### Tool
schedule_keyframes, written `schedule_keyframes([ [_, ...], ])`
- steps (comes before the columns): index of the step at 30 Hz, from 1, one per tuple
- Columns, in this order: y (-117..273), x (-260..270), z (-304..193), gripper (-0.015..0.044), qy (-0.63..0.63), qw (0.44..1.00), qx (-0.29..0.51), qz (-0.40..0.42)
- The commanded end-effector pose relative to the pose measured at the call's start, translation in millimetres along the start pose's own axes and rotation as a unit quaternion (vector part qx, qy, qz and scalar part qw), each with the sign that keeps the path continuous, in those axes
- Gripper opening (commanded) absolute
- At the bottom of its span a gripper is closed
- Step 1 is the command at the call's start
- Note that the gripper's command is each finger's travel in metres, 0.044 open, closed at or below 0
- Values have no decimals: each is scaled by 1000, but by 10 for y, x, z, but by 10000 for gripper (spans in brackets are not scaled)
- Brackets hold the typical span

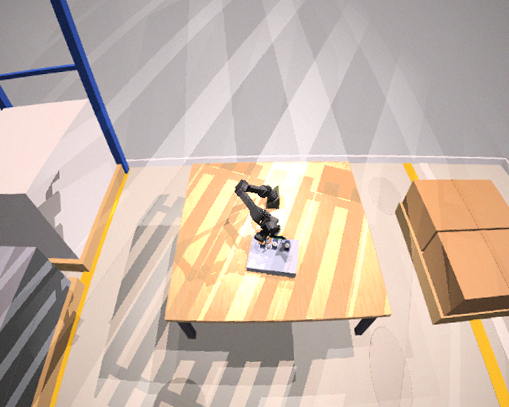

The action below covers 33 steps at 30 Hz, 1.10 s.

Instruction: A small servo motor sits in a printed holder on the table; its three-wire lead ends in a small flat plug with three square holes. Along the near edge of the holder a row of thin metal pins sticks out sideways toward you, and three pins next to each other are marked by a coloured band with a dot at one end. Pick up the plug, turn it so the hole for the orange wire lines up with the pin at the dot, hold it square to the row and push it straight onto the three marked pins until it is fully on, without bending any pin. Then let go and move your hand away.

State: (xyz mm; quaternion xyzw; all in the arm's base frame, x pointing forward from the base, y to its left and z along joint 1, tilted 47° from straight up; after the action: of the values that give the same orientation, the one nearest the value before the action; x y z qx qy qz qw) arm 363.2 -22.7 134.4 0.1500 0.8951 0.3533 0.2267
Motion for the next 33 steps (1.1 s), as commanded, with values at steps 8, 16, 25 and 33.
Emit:
schedule_keyframes([
  [8, 16, 265, 226, 0, 185, 983, -5, 1],
  [16, 16, 466, 362, 0, 318, 948, -6, 1],
  [25, 10, 699, 493, 0, 460, 888, -6, 1],
  [33, -2, 911, 588, 0, 577, 816, -4, 1],
])
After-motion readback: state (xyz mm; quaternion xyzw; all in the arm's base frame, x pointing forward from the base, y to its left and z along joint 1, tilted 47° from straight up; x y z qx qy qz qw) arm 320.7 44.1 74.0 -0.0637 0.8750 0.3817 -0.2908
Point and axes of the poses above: the point midway between the two fingers, 35 mm back from their tips, its own y axis back along the fingers, its own x axis across the jaws, z = x × y, the point moved 5 cm from there along y, back along the fingers, and after that the axes turned 11 degrees about y, right-handed, at the moved point
